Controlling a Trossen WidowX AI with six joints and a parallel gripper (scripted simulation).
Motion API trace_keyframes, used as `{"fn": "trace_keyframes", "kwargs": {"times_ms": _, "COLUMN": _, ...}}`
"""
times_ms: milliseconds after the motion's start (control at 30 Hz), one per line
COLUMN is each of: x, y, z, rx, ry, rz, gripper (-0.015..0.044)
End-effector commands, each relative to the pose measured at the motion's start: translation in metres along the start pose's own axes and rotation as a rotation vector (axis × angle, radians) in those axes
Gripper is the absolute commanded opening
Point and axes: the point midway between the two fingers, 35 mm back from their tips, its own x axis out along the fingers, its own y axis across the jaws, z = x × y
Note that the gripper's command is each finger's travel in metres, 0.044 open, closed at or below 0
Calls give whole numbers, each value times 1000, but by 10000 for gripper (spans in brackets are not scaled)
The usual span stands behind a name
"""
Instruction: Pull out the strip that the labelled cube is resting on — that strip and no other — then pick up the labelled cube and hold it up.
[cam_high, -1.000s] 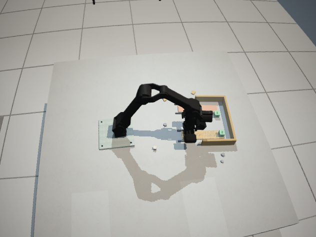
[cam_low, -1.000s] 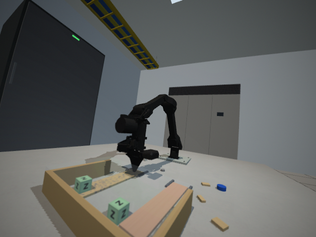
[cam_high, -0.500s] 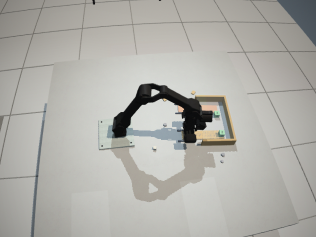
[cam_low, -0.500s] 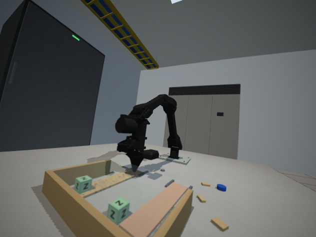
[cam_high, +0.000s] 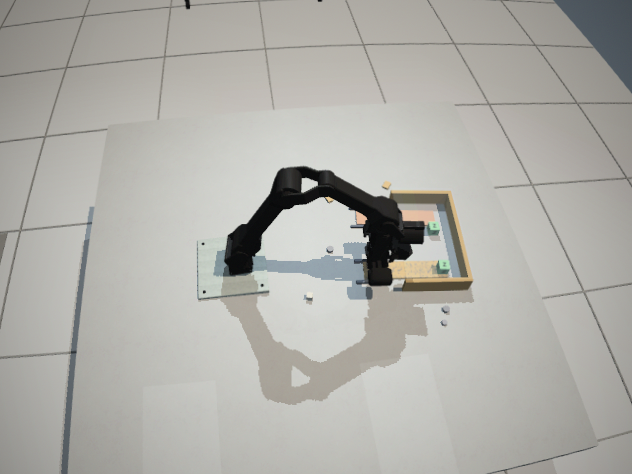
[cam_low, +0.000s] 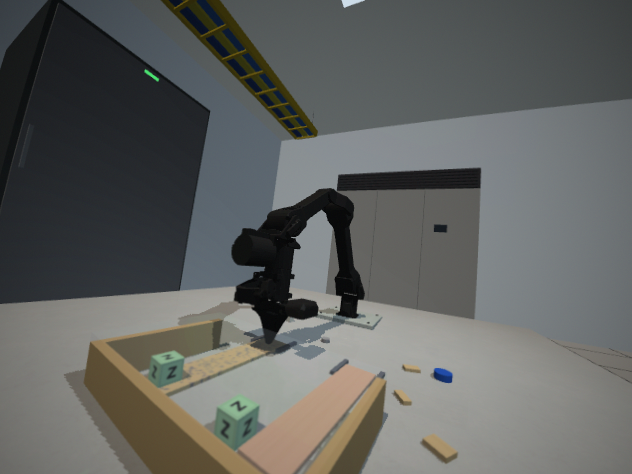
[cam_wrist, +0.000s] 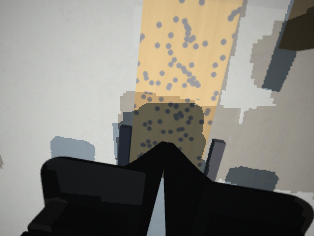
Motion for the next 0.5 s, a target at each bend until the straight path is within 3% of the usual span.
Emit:
{"fn": "trace_keyframes", "kwargs": {"times_ms": 0, "x": 3, "y": 0, "z": -8, "rx": -5, "ry": 11, "rz": -5, "gripper": 0}}
{"fn": "trace_keyframes", "kwargs": {"times_ms": 467, "x": 4, "y": 0, "z": -30, "rx": -5, "ry": 13, "rz": -5, "gripper": 0}}
